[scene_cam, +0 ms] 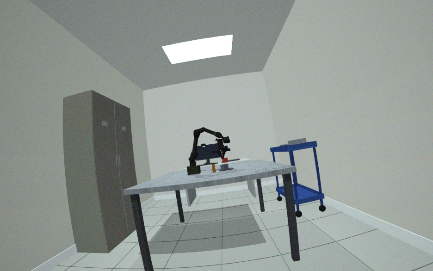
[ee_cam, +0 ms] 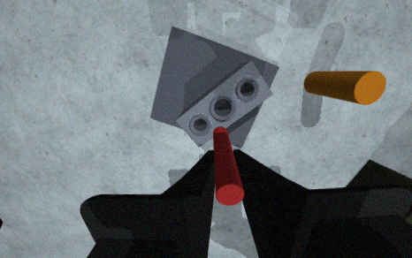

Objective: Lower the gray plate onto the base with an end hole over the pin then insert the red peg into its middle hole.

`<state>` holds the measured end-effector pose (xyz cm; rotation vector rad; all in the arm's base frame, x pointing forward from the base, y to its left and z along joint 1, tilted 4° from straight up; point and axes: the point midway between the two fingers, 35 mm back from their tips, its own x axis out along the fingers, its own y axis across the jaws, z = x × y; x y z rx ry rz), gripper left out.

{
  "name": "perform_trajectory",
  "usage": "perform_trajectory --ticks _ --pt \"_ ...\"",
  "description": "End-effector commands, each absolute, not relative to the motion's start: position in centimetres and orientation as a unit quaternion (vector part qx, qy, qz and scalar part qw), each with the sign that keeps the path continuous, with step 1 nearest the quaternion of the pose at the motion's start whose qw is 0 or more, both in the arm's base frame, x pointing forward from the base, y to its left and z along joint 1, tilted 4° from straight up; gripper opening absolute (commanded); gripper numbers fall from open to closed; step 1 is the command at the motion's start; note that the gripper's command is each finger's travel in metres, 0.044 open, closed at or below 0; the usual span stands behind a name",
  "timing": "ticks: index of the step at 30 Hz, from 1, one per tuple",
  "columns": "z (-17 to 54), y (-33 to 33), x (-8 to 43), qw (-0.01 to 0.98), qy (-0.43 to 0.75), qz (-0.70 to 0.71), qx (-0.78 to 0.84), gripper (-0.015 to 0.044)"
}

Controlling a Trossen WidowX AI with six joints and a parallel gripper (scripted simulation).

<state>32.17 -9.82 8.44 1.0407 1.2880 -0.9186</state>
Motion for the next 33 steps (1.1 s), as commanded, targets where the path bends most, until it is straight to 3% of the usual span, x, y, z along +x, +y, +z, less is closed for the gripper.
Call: perform_trajectory --ticks 1,33 --pt "8.2 -11.0 32.3 0.583 0.557 -0.39 0.445 0.0" --pt "8.2 -12.1 32.5 0.583 0.558 -0.389 0.443 0.0"
